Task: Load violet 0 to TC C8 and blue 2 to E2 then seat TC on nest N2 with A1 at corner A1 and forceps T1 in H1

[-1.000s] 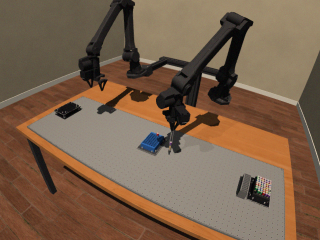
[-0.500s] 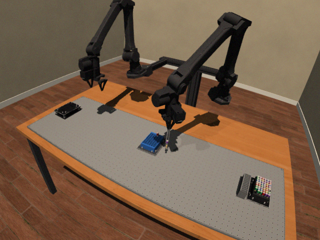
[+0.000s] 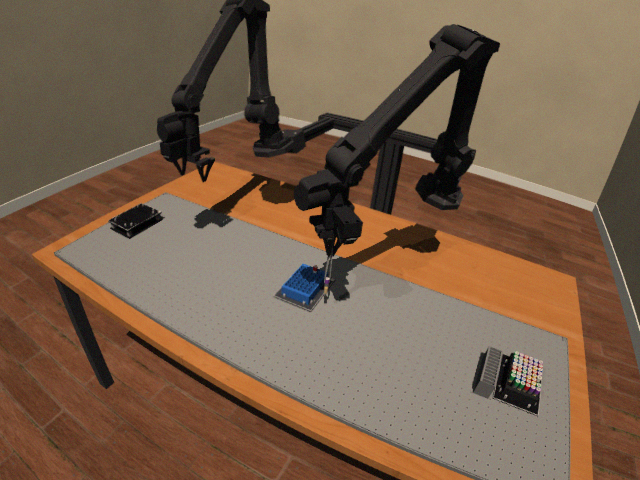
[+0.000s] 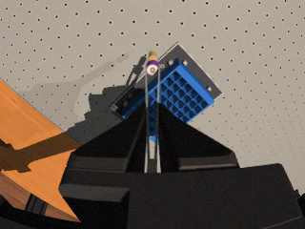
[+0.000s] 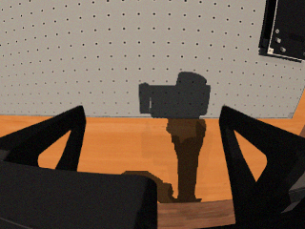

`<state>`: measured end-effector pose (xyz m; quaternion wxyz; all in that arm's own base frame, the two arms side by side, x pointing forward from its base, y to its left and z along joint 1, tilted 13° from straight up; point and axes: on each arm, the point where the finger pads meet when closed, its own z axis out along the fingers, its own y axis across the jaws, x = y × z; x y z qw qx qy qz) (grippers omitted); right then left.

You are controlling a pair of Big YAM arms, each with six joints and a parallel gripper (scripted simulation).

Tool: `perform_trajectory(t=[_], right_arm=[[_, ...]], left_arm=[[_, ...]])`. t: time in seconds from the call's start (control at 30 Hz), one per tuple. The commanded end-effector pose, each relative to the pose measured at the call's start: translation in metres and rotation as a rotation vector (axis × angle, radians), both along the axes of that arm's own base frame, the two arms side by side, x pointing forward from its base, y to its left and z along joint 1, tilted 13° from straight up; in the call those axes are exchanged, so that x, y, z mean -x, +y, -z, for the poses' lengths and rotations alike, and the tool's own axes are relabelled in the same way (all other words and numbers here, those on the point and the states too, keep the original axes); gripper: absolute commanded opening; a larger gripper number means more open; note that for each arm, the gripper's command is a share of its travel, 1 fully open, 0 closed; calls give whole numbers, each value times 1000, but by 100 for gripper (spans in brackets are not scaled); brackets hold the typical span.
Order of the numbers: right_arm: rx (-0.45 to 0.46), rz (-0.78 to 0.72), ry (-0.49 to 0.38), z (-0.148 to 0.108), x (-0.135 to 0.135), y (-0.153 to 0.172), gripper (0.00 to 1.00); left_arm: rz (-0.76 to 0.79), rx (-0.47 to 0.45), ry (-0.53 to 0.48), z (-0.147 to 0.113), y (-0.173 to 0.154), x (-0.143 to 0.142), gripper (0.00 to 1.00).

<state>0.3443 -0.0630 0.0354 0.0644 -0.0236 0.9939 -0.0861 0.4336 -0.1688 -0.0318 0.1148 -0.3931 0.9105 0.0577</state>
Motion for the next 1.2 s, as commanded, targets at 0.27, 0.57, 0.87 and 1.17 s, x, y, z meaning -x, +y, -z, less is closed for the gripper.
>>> perform_trajectory(t=[0.27, 0.57, 0.87, 1.17], right_arm=[[8, 19, -82, -24, -31, -5, 100], [8, 19, -82, -24, -31, -5, 100], [8, 19, -82, -24, -31, -5, 100], [8, 19, -82, -24, -31, -5, 100]], left_arm=[[-7, 4, -13, -2, -29, -12, 9], [-1, 5, -13, 0, -43, -10, 9], [-2, 5, -13, 3, -58, -10, 9], [0, 44, -33, 6, -81, -15, 9]])
